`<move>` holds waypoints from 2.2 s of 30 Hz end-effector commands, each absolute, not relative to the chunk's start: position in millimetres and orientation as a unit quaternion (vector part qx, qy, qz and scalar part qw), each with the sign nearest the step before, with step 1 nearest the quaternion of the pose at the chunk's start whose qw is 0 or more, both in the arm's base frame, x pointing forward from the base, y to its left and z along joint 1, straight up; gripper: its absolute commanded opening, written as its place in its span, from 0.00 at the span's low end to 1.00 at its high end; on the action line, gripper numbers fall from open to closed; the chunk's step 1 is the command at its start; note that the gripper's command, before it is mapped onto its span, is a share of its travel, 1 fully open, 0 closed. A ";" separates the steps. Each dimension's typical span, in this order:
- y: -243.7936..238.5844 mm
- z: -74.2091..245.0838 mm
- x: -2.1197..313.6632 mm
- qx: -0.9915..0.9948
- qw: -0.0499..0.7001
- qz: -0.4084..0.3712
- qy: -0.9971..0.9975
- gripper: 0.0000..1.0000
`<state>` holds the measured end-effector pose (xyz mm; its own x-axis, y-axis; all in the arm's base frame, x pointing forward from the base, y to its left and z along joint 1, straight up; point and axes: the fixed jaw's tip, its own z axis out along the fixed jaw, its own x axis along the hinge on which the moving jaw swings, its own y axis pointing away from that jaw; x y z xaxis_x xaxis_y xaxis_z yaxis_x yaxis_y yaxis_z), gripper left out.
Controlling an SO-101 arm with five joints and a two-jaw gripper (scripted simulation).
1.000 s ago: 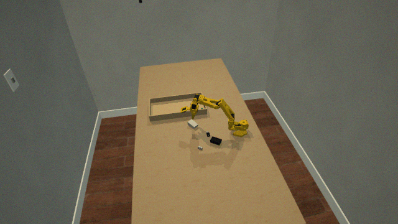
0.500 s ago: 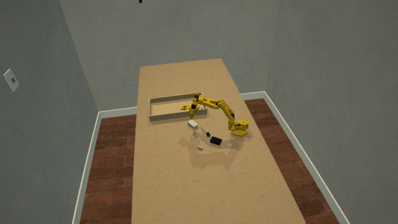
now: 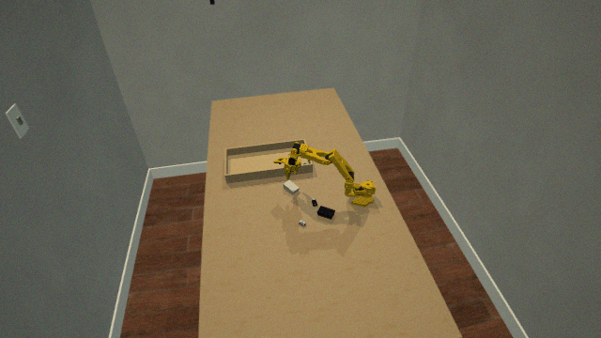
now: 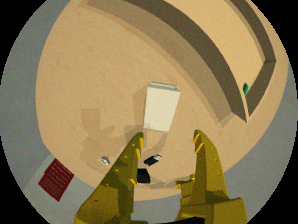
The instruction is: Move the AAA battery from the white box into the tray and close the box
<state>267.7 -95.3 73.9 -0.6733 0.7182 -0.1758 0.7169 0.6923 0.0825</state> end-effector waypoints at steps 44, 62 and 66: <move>-94.4 84.1 275.7 0.432 0.125 0.012 0.893 0.28; -91.4 79.8 278.5 0.432 0.121 0.013 0.893 0.28; -91.4 79.8 278.5 0.432 0.121 0.013 0.893 0.28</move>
